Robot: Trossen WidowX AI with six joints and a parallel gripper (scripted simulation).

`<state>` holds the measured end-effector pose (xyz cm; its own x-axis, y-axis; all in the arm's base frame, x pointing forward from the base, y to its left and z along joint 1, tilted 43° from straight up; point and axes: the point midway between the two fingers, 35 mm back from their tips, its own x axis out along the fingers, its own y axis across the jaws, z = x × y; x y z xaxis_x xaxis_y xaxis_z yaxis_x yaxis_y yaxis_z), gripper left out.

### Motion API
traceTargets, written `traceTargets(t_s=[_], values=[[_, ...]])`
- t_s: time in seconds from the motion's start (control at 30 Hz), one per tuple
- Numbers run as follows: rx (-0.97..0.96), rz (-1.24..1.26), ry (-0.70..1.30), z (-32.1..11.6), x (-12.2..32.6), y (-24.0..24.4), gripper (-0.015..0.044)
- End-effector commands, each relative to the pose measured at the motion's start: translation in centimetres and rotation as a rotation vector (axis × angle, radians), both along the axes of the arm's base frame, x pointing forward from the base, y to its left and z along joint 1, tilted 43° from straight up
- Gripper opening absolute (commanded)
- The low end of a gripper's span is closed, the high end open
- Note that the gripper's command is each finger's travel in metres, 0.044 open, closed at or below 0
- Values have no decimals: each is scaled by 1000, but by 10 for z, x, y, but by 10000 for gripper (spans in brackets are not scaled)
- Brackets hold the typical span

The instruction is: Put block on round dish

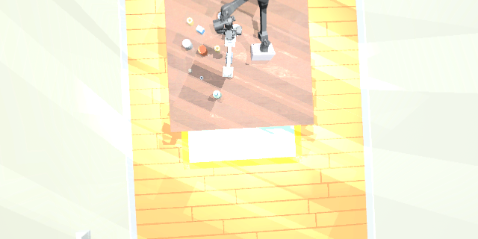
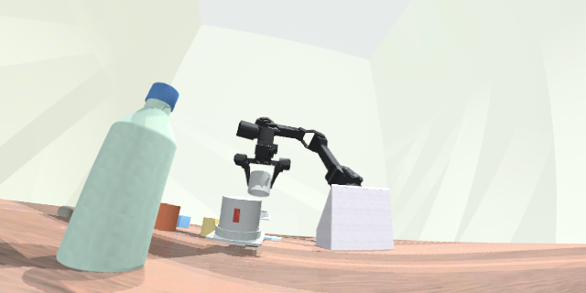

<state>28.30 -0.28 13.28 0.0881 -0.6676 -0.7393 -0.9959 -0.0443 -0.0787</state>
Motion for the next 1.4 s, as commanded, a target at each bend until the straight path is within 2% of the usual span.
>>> traceTargets(t_s=[0.0,1.37], values=[[5,-3,-10,6,0,4,0],[-5,0,-1,9,-3,6,0]])
